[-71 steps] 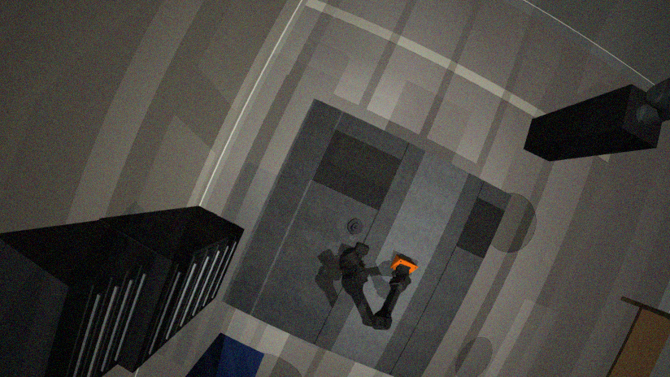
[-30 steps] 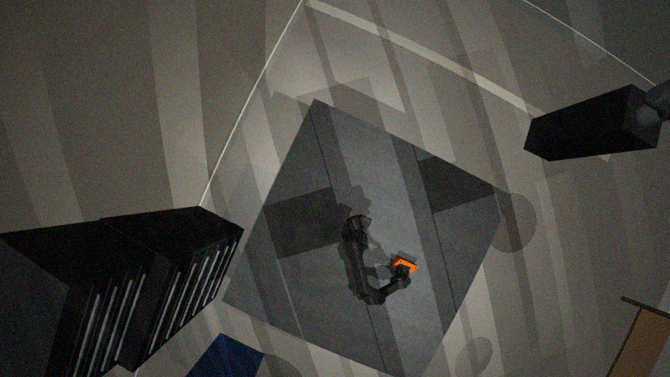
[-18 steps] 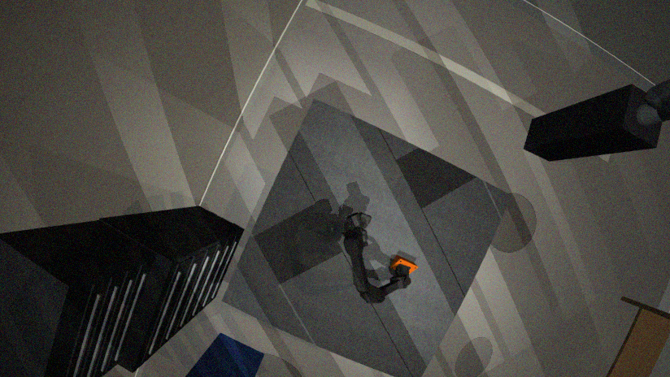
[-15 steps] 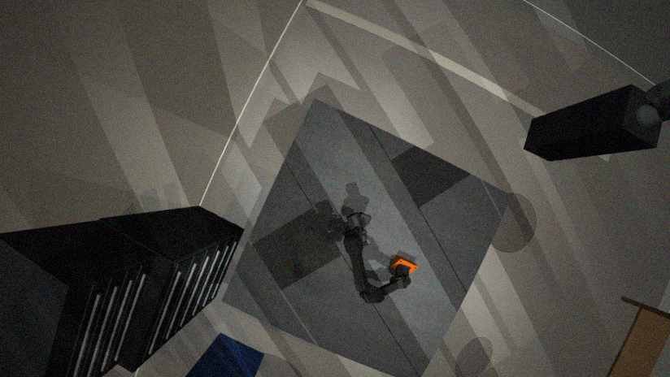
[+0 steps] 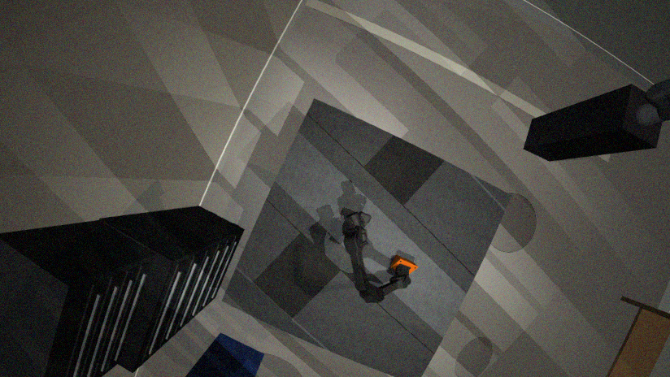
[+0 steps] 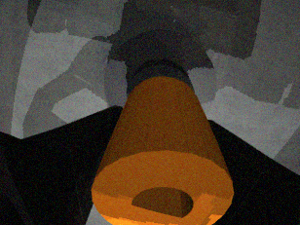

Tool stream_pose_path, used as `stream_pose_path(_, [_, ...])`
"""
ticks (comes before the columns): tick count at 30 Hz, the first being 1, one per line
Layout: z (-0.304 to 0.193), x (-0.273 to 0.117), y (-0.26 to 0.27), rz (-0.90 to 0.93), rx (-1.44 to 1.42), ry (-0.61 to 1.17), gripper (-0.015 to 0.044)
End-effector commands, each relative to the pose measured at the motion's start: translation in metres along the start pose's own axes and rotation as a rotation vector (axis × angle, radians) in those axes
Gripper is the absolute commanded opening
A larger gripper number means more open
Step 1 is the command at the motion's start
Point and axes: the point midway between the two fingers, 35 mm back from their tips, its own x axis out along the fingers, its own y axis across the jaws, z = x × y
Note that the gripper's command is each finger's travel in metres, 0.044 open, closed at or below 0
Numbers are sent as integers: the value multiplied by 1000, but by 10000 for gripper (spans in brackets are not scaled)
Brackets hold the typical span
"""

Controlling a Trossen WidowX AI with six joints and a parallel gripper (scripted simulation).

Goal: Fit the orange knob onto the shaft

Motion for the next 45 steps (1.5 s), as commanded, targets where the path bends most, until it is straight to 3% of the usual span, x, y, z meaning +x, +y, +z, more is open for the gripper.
stream_pose_path(1, [1, 1, 0, 2, 0, -5, 0])
stream_pose_path(15, [-1, -3, 3, 2, -9, -5, 0])
stream_pose_path(22, [0, -5, 3, 2, -209, -5, 0])
stream_pose_path(45, [0, 1, 2, 2, -209, -5, 0])
